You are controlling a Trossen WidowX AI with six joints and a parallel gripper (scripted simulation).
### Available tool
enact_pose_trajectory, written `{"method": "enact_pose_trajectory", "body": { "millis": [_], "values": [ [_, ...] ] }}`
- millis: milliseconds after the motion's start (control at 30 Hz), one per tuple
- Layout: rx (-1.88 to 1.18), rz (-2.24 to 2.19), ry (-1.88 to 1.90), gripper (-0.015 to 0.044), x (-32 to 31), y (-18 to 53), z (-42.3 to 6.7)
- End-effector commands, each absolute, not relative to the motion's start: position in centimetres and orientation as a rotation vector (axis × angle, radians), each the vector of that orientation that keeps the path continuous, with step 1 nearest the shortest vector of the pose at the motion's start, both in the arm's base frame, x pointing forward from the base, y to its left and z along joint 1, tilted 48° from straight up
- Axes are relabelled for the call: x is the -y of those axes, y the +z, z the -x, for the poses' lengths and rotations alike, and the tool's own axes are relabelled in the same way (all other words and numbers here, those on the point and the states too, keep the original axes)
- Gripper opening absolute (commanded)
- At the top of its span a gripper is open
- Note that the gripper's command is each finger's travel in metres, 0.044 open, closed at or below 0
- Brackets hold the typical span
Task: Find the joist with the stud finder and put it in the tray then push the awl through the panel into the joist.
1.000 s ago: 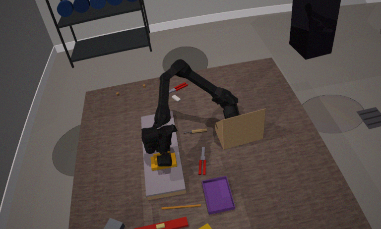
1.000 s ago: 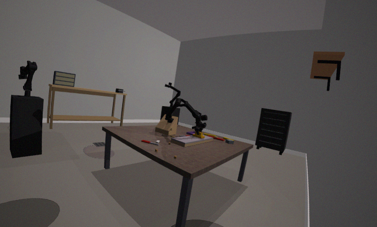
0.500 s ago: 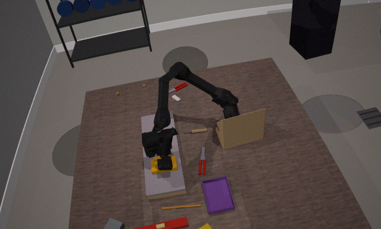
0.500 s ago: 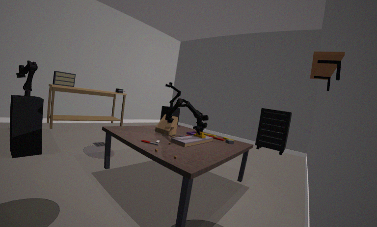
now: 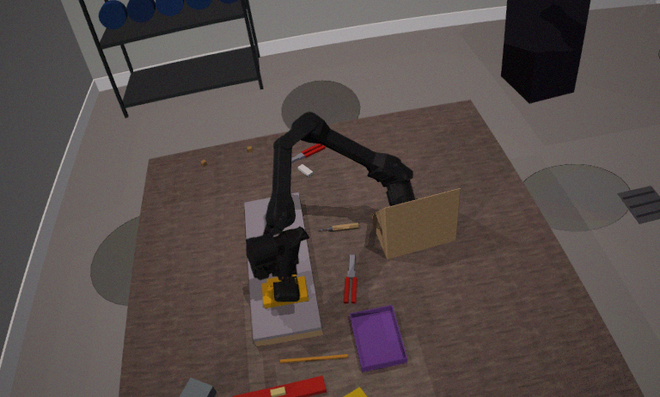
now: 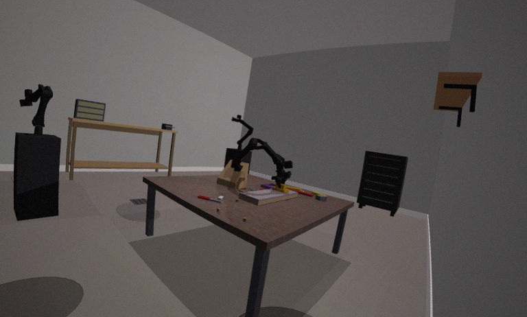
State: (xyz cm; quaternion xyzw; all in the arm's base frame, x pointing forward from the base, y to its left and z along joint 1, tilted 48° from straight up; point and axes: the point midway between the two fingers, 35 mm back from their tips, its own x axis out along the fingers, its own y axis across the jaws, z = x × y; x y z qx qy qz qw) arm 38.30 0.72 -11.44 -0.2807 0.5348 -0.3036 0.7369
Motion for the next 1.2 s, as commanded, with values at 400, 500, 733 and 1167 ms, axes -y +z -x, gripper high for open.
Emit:
{"method": "enact_pose_trajectory", "body": {
  "millis": [400, 500, 733, 1167],
  "values": [
    [-1.177, 0.612, -0.664, 0.0000, -2.3, -13.2, -38.6],
    [-1.176, 0.612, -0.664, 0.0000, -2.6, -13.5, -38.6],
    [-1.176, 0.611, -0.664, 0.0000, -3.2, -14.2, -38.8],
    [-1.176, 0.610, -0.663, 0.0000, -4.5, -15.5, -39.0]
  ]
}}
